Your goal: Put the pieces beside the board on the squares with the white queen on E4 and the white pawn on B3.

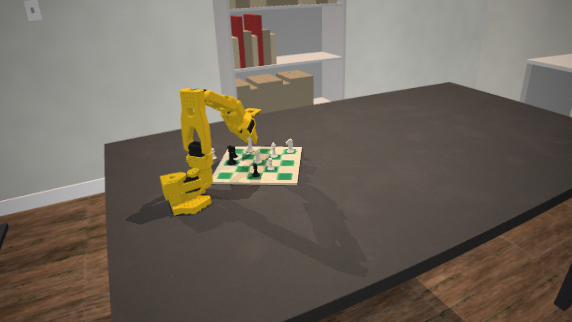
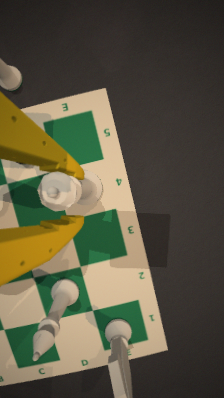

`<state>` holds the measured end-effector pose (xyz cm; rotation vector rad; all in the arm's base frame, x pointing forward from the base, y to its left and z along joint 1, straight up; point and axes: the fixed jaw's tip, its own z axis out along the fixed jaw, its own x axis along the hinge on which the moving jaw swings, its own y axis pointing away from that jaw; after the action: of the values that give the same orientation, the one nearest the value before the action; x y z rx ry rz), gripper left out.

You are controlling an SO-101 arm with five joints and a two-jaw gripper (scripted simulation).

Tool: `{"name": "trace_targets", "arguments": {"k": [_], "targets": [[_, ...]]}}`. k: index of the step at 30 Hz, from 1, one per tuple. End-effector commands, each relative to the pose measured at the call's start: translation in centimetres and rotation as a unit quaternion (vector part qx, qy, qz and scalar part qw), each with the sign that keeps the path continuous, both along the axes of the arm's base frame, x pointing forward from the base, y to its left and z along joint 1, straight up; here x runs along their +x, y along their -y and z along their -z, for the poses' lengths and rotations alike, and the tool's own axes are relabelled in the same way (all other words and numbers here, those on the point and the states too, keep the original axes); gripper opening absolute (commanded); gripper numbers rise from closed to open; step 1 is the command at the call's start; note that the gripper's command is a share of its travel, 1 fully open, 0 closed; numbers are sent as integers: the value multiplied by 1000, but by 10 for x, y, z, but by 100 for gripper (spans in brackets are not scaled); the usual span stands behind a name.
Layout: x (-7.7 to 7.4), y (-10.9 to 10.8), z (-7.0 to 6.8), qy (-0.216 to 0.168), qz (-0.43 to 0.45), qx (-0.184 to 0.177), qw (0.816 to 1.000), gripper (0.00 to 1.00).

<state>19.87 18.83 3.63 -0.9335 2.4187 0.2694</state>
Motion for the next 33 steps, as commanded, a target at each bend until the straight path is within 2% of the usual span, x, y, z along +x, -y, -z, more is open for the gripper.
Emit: {"name": "trace_targets", "arguments": {"k": [1, 33], "targets": [[-4, 0, 6, -10, 0, -5, 1000, 12], [-10, -3, 7, -10, -12, -5, 1000, 12]]}}
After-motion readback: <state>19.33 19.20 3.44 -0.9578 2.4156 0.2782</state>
